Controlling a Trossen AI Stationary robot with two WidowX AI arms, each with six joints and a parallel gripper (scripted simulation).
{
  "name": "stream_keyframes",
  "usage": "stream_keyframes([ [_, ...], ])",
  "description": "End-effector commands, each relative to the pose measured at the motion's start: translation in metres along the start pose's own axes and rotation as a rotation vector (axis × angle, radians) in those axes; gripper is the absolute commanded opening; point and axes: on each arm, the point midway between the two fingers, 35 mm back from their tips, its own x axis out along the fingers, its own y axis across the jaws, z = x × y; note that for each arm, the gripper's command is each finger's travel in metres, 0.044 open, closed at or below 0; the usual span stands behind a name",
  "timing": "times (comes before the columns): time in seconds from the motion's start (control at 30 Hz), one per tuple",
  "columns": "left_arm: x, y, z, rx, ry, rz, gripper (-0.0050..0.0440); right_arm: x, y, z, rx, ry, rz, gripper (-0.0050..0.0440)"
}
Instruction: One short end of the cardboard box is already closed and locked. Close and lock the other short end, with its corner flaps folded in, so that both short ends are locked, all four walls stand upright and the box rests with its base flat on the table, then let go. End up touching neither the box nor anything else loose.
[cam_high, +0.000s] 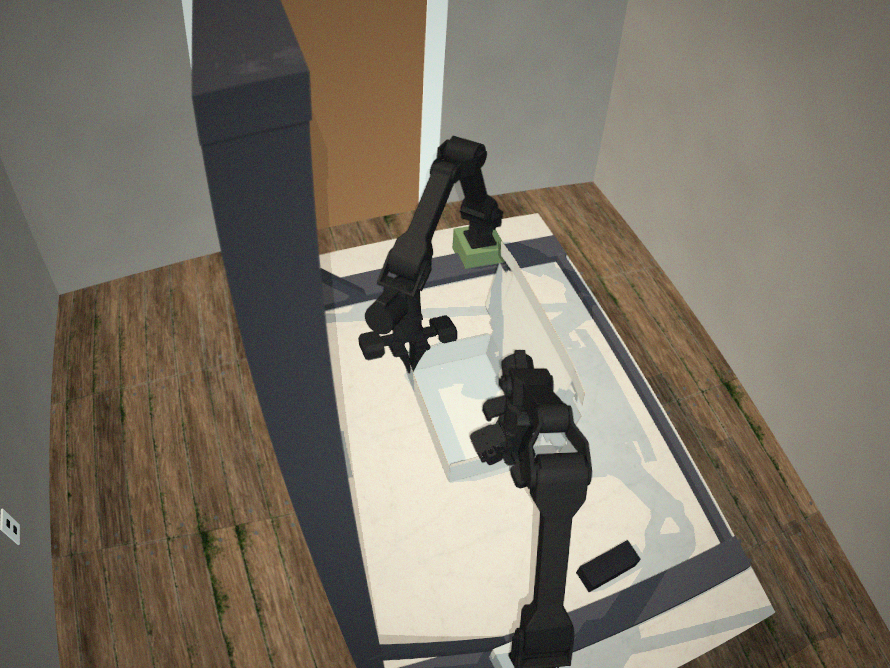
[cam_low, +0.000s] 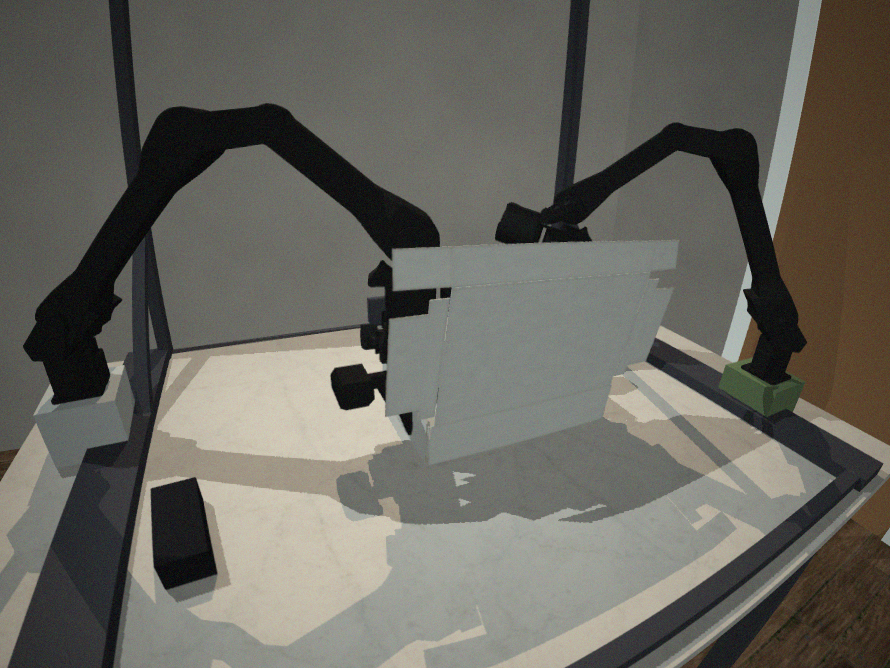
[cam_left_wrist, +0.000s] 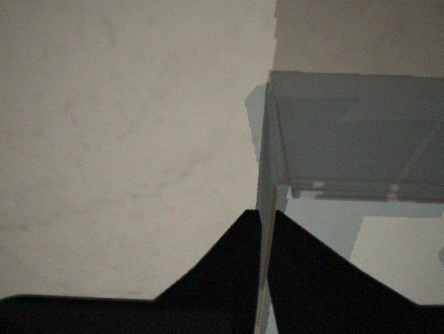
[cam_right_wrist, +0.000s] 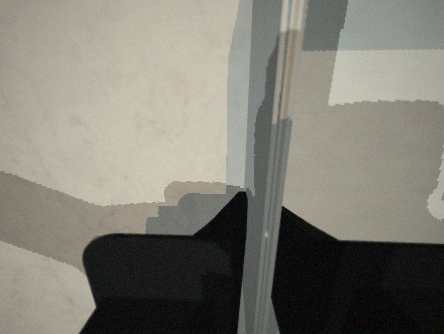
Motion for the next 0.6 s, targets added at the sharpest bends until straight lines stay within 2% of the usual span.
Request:
stream_keyframes([
  [0.0,-0.0058,0.0025,-0.003,-0.003,0.01,0.015,0.0054,-0.0134,-0.0066,-0.0021,-0.002,0.011,-0.035,0.0063],
  [0.13,-0.0058,0.0025,-0.003,-0.003,0.01,0.015,0.0064,-0.0134,-0.0066,-0.0021,-0.002,0.011,-0.035,0.0159],
  [0.2,-0.0058,0.0025,-0.003,-0.003,0.01,0.015,0.0064,-0.0134,-0.0066,-0.0021,-0.002,0.011,-0.035,0.0159],
  [0.57,-0.0058,0.0026,-0.0031,-0.003,0.01,0.015,0.0064,-0.0135,-0.0067,-0.0022,-0.002,0.011,-0.035,0.0423],
])
